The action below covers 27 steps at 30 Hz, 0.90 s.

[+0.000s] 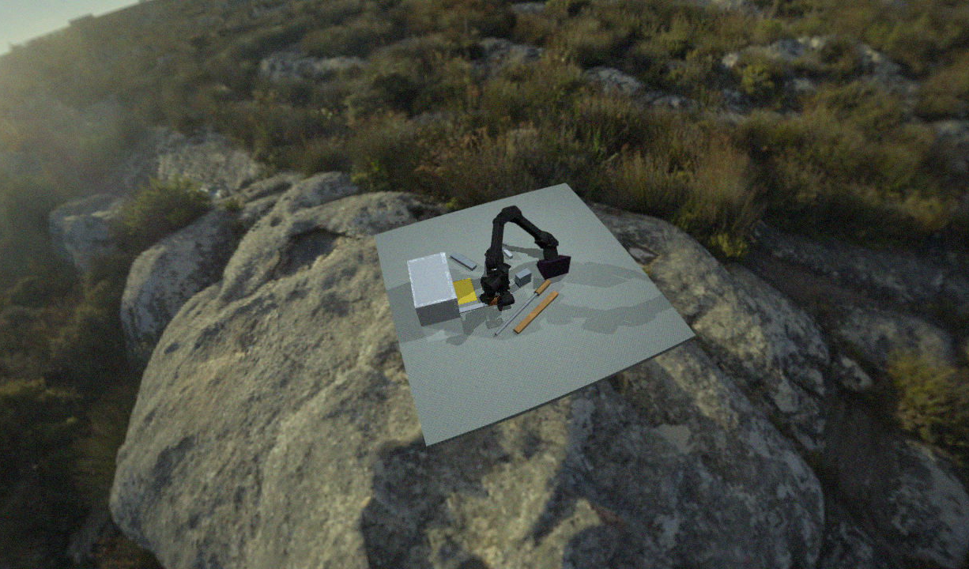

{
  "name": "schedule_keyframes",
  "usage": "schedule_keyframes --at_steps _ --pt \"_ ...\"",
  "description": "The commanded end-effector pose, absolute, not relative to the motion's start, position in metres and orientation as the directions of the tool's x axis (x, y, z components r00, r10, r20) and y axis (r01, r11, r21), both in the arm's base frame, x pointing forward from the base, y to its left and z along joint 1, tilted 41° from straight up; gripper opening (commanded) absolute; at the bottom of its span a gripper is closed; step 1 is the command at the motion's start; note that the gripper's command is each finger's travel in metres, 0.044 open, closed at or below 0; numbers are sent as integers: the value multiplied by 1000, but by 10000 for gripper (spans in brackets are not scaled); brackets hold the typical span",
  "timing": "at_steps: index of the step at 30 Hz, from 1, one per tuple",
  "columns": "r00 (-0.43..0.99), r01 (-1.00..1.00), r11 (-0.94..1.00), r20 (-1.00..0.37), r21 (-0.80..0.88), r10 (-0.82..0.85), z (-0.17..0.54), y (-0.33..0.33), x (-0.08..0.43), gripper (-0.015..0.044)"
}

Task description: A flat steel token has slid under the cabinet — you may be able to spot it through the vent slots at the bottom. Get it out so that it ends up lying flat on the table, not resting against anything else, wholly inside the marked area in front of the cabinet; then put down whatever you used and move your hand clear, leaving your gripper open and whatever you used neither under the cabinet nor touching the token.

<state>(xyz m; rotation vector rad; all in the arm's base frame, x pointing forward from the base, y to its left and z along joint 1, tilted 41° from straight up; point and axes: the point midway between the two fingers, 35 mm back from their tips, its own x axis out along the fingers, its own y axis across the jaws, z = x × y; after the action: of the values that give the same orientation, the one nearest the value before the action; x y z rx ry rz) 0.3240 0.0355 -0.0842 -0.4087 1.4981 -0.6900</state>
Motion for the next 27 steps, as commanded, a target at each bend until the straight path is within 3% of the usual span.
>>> schedule_keyframes --at_steps 1,27 --pt "-62 165 751 -767 -640 -639 -84 34 331 0" --pt "-61 166 751 -766 -640 -640 -82 30 358 0"
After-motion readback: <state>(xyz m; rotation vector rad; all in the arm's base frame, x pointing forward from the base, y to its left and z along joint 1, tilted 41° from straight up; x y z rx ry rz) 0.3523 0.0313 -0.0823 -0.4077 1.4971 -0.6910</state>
